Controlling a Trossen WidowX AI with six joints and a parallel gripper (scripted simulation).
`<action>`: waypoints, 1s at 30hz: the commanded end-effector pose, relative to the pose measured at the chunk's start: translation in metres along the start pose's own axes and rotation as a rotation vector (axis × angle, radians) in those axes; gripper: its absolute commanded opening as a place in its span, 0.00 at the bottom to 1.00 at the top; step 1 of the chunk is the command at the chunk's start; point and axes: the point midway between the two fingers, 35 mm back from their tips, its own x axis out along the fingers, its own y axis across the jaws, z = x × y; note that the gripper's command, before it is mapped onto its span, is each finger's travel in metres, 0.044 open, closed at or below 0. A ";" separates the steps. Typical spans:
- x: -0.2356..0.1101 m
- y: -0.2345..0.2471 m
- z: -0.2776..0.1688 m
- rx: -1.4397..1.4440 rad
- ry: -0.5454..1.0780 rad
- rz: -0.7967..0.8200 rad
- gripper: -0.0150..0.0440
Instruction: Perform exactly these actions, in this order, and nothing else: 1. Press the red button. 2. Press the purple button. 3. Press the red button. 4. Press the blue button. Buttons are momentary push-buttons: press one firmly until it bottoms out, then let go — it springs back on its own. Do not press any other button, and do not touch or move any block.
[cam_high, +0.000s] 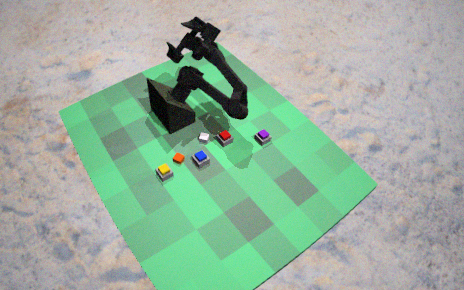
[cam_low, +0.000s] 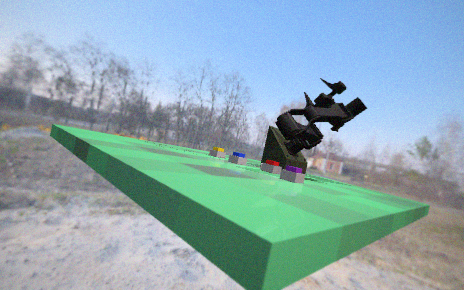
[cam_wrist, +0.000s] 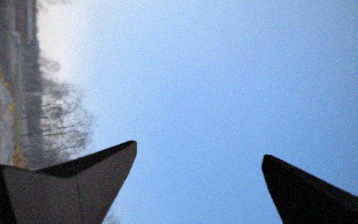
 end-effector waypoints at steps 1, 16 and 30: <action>0.000 0.000 0.000 0.003 -0.002 0.000 0.93; 0.033 -0.001 0.044 0.597 -0.354 0.226 0.93; 0.048 0.023 0.132 1.050 -0.599 0.909 0.93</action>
